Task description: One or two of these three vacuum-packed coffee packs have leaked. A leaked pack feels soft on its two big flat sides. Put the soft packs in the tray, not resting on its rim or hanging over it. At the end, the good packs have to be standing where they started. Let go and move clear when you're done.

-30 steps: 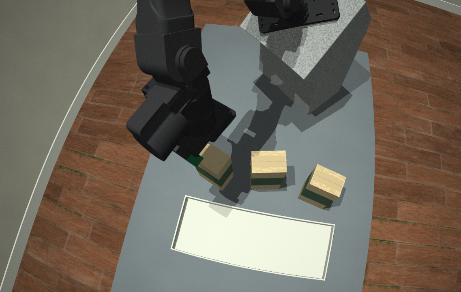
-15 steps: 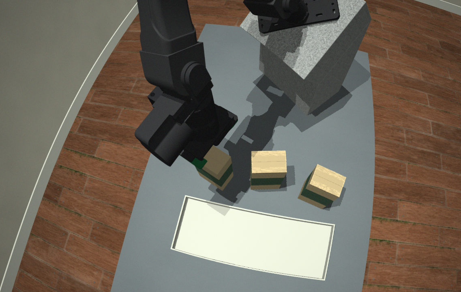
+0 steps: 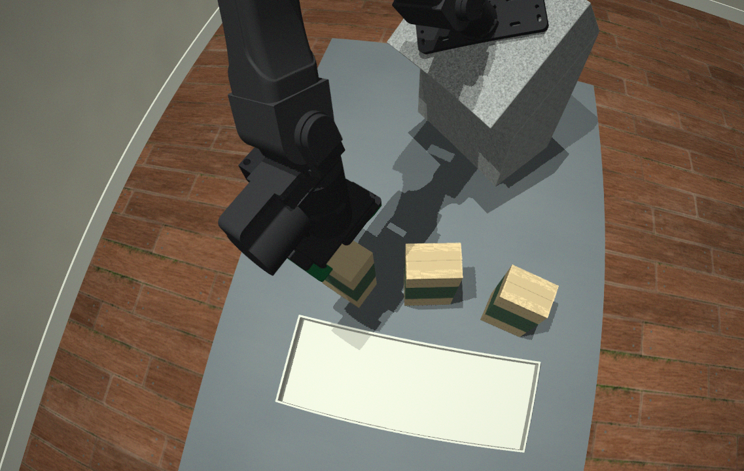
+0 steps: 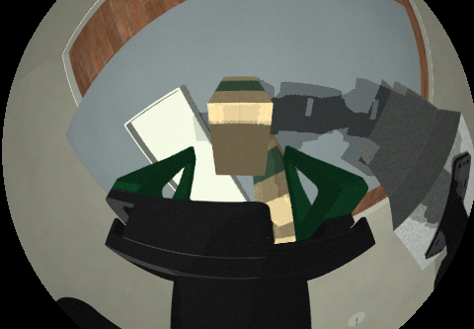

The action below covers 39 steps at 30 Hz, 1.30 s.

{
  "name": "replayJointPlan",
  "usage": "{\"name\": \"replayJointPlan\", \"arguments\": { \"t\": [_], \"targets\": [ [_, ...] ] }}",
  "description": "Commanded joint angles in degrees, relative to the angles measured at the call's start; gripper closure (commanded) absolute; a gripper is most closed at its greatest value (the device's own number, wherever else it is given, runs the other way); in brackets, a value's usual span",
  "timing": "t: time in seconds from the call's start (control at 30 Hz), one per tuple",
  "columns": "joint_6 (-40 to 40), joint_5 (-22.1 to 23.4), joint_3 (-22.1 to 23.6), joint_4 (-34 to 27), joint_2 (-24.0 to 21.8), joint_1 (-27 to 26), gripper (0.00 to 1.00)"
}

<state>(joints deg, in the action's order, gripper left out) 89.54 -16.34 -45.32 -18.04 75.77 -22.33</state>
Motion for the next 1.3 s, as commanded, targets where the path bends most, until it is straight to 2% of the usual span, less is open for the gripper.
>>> {"name": "replayJointPlan", "arguments": {
  "t": [0.0, 1.27],
  "targets": [
    [-0.27, -0.45, 0.08, -0.46, -0.46, 0.23, 0.21],
    [-0.31, -0.37, 1.01, -0.18, -0.94, 0.04, 0.21]
  ]
}}
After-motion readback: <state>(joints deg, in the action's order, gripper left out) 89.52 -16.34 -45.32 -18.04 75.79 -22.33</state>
